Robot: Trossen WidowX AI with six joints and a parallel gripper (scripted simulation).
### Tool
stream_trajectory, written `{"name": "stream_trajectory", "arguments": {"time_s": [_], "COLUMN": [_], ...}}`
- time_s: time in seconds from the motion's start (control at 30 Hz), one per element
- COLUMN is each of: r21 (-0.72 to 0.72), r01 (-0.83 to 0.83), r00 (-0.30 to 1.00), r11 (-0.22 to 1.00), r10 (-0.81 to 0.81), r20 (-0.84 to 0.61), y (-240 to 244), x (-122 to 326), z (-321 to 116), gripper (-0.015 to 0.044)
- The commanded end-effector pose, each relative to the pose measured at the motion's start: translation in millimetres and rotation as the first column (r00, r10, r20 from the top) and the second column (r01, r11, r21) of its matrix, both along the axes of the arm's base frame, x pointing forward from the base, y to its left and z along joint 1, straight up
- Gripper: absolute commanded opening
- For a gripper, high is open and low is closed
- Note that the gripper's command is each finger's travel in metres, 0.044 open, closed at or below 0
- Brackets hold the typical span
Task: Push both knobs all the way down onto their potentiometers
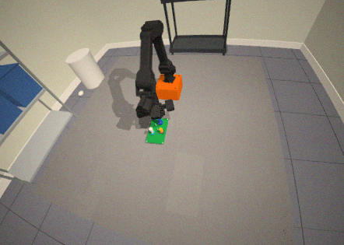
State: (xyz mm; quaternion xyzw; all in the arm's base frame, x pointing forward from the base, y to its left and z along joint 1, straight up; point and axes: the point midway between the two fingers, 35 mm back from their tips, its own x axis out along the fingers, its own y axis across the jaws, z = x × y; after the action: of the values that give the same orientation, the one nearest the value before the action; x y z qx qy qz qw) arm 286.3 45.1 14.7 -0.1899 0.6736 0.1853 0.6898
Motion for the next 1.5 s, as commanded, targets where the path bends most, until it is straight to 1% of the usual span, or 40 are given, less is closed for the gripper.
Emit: {"name": "stream_trajectory", "arguments": {"time_s": [0.0,1.47], "r21": [0.003,0.003], "r01": [0.003,0.003], "r00": [1.0,1.0], "r11": [1.0,1.0], "r10": [-0.003,-0.003], "r20": [0.0,0.0], "y": [0.5,0.6], "x": [0.9,1.0], "z": [-4.6,-10.0], "gripper": [0.0,0.0]}}
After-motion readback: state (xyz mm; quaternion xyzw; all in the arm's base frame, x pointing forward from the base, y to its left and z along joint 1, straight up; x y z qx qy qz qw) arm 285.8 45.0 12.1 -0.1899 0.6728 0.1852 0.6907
